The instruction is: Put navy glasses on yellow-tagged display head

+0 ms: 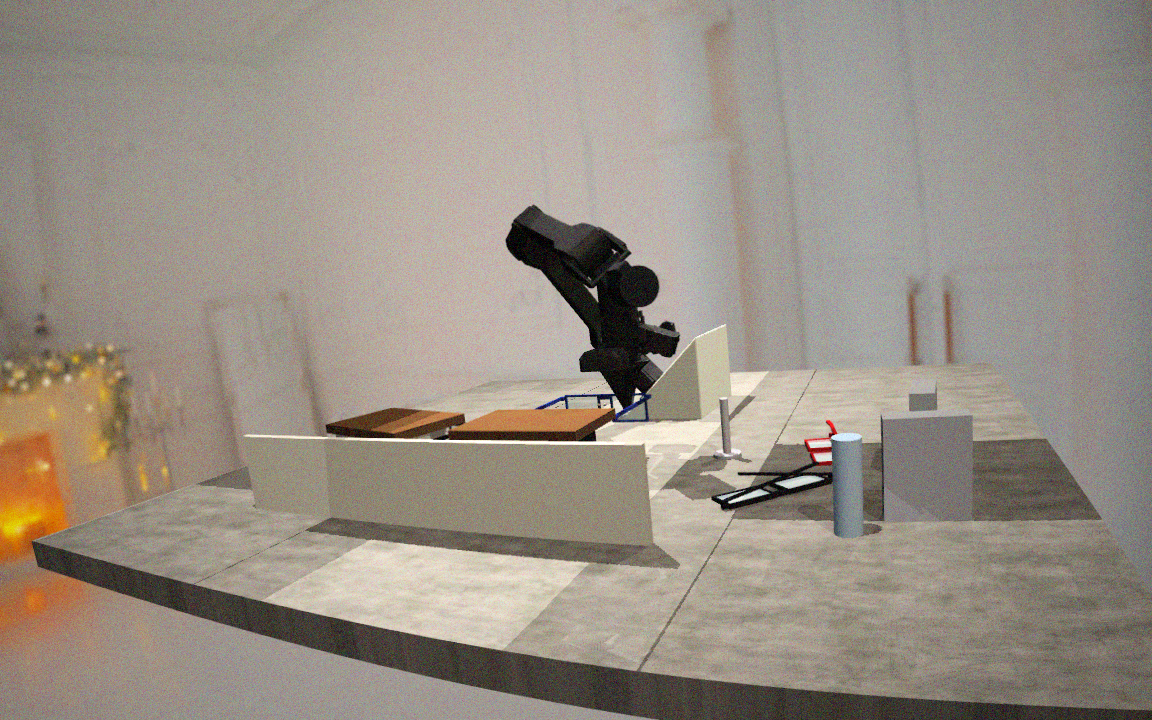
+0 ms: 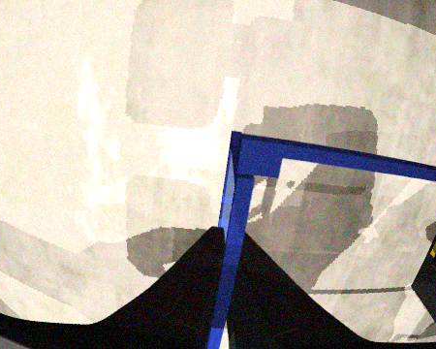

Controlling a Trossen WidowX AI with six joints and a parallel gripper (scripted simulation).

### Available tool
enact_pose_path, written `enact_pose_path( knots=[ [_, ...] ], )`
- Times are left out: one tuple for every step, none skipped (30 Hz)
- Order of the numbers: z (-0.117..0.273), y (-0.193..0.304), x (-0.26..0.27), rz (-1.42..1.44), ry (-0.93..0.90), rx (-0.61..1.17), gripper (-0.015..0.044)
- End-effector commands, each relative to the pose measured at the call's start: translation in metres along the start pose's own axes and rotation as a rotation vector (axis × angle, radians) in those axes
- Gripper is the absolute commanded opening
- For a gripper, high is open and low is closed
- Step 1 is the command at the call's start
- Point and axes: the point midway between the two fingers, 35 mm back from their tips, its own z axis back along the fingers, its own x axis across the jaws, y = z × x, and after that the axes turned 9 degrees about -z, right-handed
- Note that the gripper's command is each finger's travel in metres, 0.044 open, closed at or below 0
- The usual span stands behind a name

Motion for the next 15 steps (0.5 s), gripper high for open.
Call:
enact_pose_path(
  knots=[
    [-0.001,-0.001,-0.006,0.007,0.001,0.007,0.0],
    [-0.001,-0.001,-0.008,0.007,0.001,0.007,0.0],
    [-0.001,-0.001,-0.009,0.007,0.001,0.007,0.0],
    [-0.001,-0.001,-0.011,0.007,0.001,0.007,0.0],
    [-0.001,-0.002,-0.012,0.007,0.001,0.007,0.0],
    [-0.001,-0.002,-0.014,0.007,0.001,0.007,0.0],
    [-0.001,-0.002,-0.015,0.007,0.001,0.007,0.0],
    [-0.001,-0.002,-0.017,0.007,0.001,0.007,0.0],
    [-0.001,-0.003,-0.018,0.007,0.001,0.007,0.0],
    [-0.001,-0.003,-0.02,0.006,0.001,0.007,0.0],
    [-0.001,-0.003,-0.021,0.006,0.001,0.007,0.0],
    [-0.001,-0.003,-0.023,0.006,0.001,0.007,0.0],
    [-0.001,-0.003,-0.024,0.006,0.002,0.007,0.0],
    [-0.001,-0.004,-0.026,0.006,0.002,0.007,0.0],
    [-0.001,-0.004,-0.027,0.006,0.002,0.007,0.0]
  ],
)
